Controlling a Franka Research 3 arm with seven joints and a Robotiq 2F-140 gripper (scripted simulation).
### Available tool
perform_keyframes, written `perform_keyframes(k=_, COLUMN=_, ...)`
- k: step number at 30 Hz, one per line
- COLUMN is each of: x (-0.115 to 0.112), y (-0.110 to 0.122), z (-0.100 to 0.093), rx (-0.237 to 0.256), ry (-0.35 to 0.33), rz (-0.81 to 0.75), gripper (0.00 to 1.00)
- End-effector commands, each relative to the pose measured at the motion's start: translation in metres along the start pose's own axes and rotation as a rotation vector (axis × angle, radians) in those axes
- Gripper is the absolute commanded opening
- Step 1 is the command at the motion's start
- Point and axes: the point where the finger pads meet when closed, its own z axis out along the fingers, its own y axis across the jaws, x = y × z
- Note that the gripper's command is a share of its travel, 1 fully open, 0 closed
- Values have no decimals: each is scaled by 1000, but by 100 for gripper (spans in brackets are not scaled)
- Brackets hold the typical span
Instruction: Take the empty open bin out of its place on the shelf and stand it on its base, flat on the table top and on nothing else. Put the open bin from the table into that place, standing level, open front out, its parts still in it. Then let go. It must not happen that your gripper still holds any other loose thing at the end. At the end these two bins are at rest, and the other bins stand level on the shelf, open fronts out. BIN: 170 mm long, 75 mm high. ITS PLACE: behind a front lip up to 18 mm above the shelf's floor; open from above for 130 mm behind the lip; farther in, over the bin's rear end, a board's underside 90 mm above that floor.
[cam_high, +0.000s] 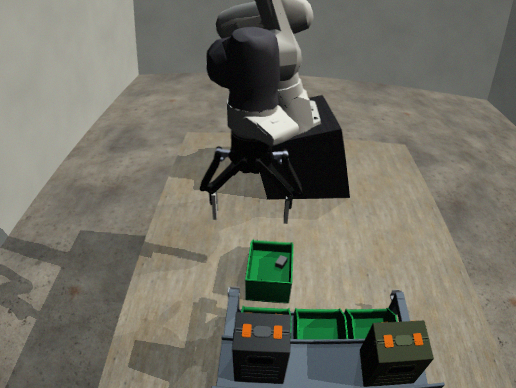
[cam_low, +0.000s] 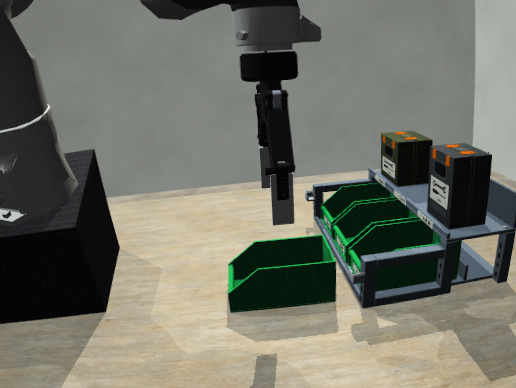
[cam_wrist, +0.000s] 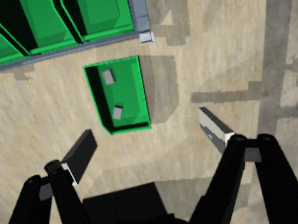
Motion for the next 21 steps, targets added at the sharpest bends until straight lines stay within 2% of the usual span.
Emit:
perform_keyframes(k=1, x=6, y=0, z=-1, rx=-1, ry=20, rz=33, gripper=100)
perform_keyframes(k=3, x=6, y=0, z=-1, rx=-1, ry=20, rz=33, gripper=100)
perform_keyframes(k=4, x=6, y=0, z=-1, rx=-1, ry=20, rz=33, gripper=0)
perform_keyframes(k=21, x=6, y=0, z=-1, rx=-1, ry=20, rz=33, gripper=0)
